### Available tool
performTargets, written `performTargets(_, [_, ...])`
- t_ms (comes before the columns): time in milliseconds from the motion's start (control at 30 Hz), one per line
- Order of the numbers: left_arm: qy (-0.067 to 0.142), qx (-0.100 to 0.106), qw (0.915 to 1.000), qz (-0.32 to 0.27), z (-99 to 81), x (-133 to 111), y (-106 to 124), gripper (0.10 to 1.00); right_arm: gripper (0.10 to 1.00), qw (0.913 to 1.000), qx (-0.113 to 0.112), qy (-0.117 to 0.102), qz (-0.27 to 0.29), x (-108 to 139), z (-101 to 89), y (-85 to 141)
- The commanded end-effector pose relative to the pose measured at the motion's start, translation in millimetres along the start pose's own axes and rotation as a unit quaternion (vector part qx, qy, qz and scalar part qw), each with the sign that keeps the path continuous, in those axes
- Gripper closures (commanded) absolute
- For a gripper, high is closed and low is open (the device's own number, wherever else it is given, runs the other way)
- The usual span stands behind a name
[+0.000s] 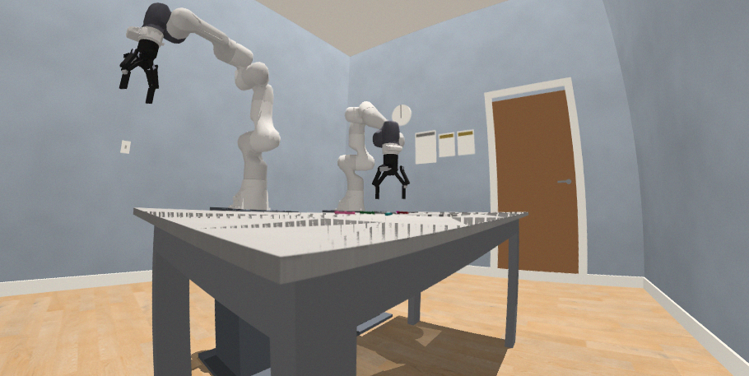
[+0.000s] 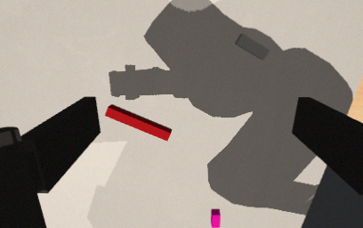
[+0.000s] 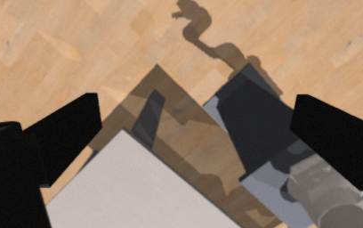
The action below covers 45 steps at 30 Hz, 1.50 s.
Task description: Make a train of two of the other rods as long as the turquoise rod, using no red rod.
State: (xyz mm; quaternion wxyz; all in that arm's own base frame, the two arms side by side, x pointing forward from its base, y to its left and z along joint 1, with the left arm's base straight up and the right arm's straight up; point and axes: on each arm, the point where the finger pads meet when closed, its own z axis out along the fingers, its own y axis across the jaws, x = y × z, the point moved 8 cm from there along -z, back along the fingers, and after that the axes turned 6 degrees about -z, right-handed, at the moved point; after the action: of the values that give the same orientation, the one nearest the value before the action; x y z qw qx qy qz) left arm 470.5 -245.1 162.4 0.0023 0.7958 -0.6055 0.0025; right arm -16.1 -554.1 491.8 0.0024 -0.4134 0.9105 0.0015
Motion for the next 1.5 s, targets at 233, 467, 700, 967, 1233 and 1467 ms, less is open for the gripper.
performTargets(233, [-0.005,0.002,0.9904,-0.138,0.5,0,-4,0.098,0.098,1.0000,0.000,0.003,-0.003,1,-1.2,1])
performTargets(467, [-0.004,0.003,0.9809,-0.195,0.5,0,-8,0.098,0.098,1.0000,0.000,0.003,-0.003,1,-1.2,1])
performTargets(700, [-0.004,0.003,0.9687,-0.248,0.5,0,-11,0.098,0.098,1.0000,0.000,0.003,-0.003,1,-1.2,1])
performTargets(967, [-0.004,0.003,0.9500,-0.312,0.5,-1,-16,0.098,0.098,1.0000,0.000,0.003,-0.003,1,-1.2,1])
performTargets(1233, [-0.004,0.003,0.9281,-0.372,0.5,-2,-20,0.098,0.098,1.0000,0.000,0.003,-0.003,1,-1.2,1])
performTargets(1467, [-0.004,0.004,0.9046,-0.426,0.6,-2,-23,0.098,0.098,1.0000,0.000,0.003,-0.003,1,-1.2,1])
